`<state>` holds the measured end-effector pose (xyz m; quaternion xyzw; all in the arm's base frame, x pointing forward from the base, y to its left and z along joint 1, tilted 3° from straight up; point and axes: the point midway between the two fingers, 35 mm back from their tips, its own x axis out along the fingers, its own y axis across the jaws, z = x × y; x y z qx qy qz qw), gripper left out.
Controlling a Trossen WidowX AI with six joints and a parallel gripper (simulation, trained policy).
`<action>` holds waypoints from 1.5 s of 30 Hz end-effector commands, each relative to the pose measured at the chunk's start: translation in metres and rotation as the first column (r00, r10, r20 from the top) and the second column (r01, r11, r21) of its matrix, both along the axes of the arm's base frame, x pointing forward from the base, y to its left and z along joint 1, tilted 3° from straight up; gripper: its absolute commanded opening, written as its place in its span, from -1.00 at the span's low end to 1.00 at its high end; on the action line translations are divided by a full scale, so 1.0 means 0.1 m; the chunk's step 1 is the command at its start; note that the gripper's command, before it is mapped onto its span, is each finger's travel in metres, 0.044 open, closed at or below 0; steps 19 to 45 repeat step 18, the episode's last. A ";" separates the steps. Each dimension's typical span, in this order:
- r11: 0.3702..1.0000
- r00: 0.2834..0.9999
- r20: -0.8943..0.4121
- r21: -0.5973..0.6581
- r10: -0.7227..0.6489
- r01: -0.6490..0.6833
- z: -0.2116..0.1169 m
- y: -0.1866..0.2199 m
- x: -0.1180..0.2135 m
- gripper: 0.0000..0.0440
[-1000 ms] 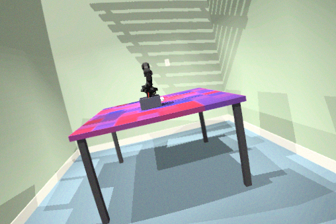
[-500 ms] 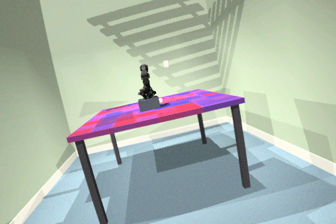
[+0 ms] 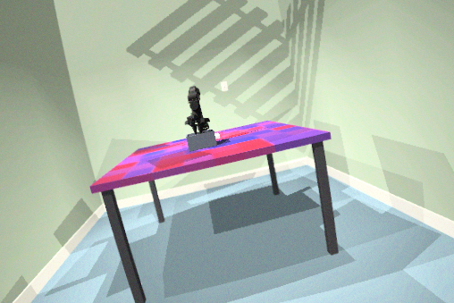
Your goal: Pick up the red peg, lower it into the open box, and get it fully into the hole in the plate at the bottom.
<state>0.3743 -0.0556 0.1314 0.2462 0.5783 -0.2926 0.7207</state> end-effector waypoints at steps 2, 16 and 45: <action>1.000 1.000 -0.019 0.023 -0.010 0.011 0.09 0.02 0.11 -0.02; 0.995 0.989 -0.136 0.075 -0.056 0.067 0.35 0.14 0.25 0.07; 0.994 0.986 -0.152 0.079 -0.061 0.074 0.38 0.17 0.26 0.08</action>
